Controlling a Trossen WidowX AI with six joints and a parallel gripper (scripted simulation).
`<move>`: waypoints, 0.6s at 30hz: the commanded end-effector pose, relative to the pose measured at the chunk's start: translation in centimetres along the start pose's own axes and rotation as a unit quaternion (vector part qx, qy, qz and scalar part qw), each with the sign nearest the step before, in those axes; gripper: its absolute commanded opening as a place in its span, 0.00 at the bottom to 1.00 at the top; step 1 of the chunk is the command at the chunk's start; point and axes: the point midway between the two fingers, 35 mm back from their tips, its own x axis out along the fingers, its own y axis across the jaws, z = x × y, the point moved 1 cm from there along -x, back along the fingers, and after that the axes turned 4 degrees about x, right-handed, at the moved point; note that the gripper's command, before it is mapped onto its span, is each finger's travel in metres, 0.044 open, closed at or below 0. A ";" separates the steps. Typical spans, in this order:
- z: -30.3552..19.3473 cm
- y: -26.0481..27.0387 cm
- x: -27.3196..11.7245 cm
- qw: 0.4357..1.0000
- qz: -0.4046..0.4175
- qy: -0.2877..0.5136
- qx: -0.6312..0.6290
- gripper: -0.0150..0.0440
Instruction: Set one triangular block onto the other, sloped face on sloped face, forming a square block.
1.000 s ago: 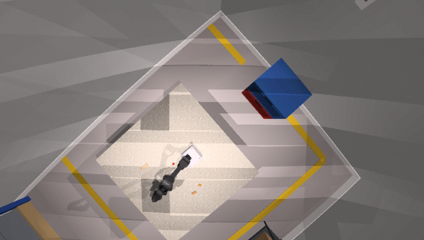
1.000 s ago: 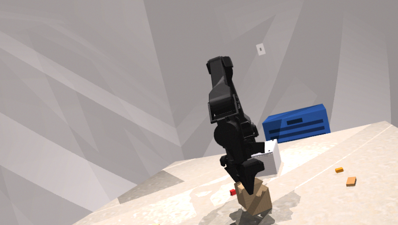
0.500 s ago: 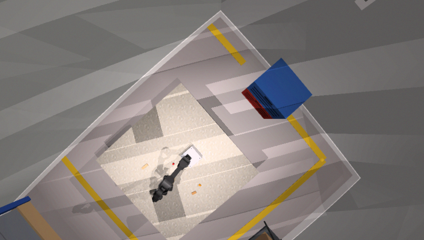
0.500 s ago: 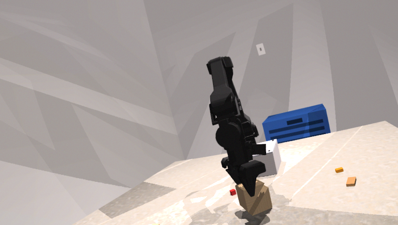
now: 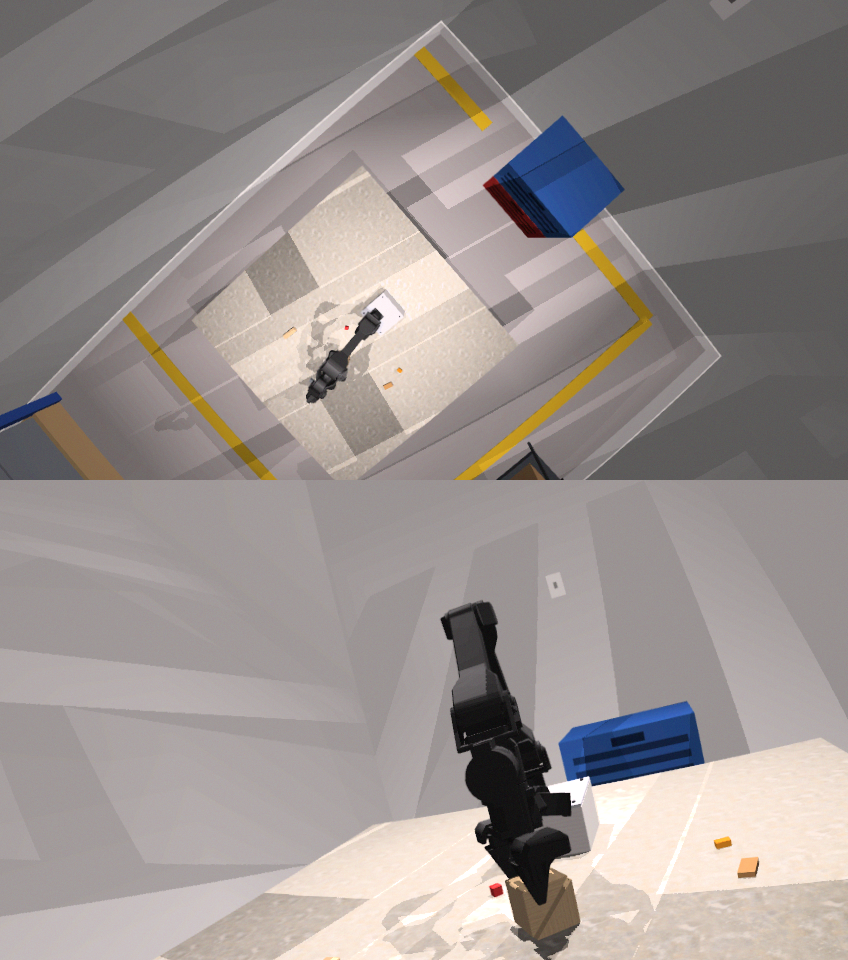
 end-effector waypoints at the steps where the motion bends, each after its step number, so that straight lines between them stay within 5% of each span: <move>1: 0.2 0.3 0.5 1.000 0.006 -0.001 0.002 0.25; 18: 0.3 0.4 0.7 1.000 0.005 -0.001 0.002 0.25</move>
